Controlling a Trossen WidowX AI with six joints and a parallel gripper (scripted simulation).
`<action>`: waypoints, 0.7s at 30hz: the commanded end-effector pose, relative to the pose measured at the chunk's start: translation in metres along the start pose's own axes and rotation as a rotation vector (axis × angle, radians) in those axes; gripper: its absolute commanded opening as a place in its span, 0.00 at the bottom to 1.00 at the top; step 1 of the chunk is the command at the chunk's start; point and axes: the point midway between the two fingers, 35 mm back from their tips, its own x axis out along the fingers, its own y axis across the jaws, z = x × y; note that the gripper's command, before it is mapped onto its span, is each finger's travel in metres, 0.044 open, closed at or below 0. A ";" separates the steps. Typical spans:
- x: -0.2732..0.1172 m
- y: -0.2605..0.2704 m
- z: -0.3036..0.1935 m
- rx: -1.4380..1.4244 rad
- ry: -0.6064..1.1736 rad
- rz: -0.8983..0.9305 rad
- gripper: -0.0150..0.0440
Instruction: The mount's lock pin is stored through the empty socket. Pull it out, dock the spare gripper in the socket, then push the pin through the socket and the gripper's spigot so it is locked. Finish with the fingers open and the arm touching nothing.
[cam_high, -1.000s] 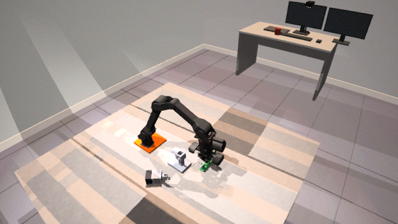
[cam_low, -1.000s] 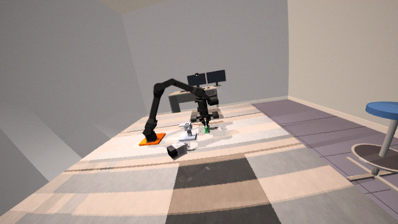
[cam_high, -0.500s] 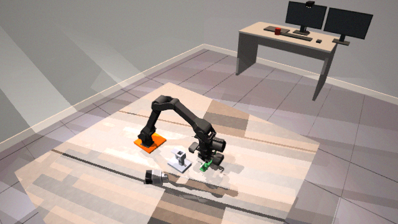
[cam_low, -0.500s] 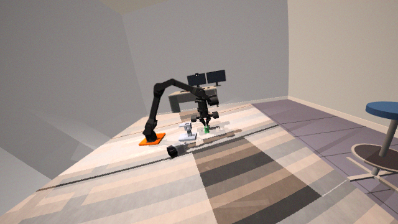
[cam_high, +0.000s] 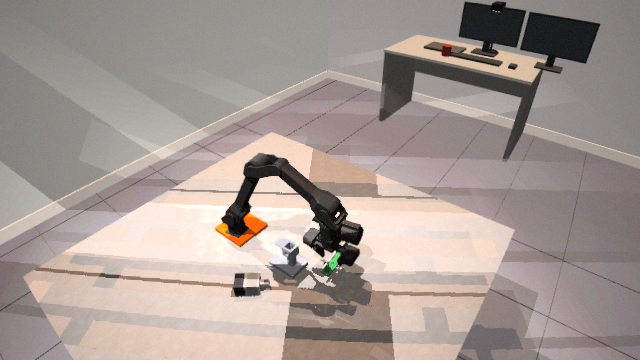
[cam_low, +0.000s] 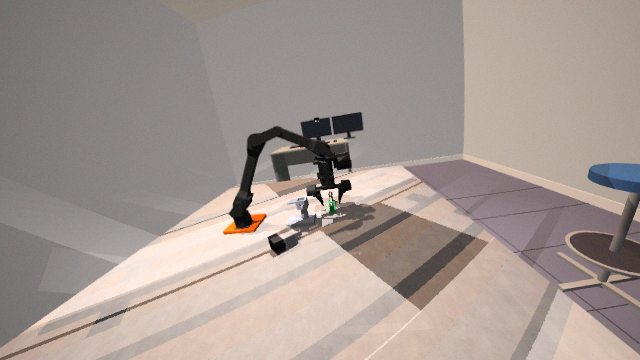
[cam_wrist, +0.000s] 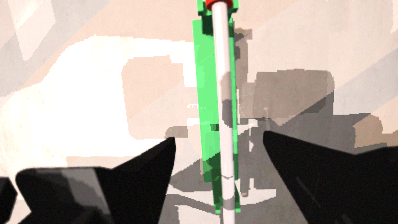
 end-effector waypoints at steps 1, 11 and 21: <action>-0.011 0.000 0.001 0.000 0.000 -0.003 1.00; -0.031 0.001 0.004 0.001 0.001 0.005 1.00; -0.052 0.002 0.007 0.001 0.001 0.011 1.00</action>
